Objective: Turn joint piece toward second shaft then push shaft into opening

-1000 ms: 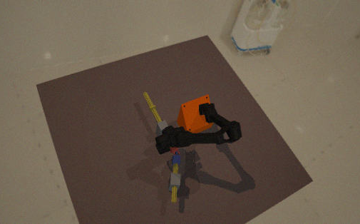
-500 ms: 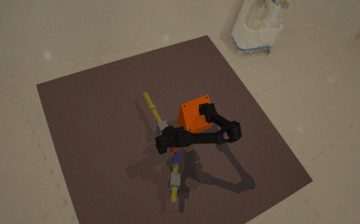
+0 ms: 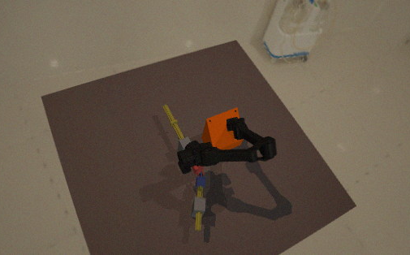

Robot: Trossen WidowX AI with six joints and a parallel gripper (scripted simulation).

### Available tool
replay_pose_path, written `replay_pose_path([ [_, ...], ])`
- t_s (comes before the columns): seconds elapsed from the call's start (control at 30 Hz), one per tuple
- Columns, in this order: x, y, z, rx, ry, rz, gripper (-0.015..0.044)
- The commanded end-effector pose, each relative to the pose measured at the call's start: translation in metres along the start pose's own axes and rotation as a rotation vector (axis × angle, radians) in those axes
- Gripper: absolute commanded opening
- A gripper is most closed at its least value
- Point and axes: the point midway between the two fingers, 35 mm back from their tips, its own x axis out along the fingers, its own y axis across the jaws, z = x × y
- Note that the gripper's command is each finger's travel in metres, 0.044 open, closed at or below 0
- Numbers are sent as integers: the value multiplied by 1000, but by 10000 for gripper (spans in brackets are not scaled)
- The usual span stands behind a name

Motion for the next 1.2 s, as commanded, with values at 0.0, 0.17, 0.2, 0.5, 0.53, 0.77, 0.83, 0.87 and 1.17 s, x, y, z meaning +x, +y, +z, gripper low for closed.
replay_pose_path([
  [0.0,-8,2,1,-70,-7,4,440],
  [0.17,-22,6,3,-240,-12,4,440],
  [0.2,-25,6,3,-274,-12,4,440],
  [0.5,-52,9,5,-582,-17,2,440],
  [0.53,-55,9,6,-616,-17,2,440],
  [0.77,-77,9,6,-855,-16,1,440],
  [0.83,-83,9,6,-924,-15,1,440],
  [0.87,-86,9,6,-958,-14,1,440],
  [1.17,-114,6,6,-1266,-8,5,440],
])
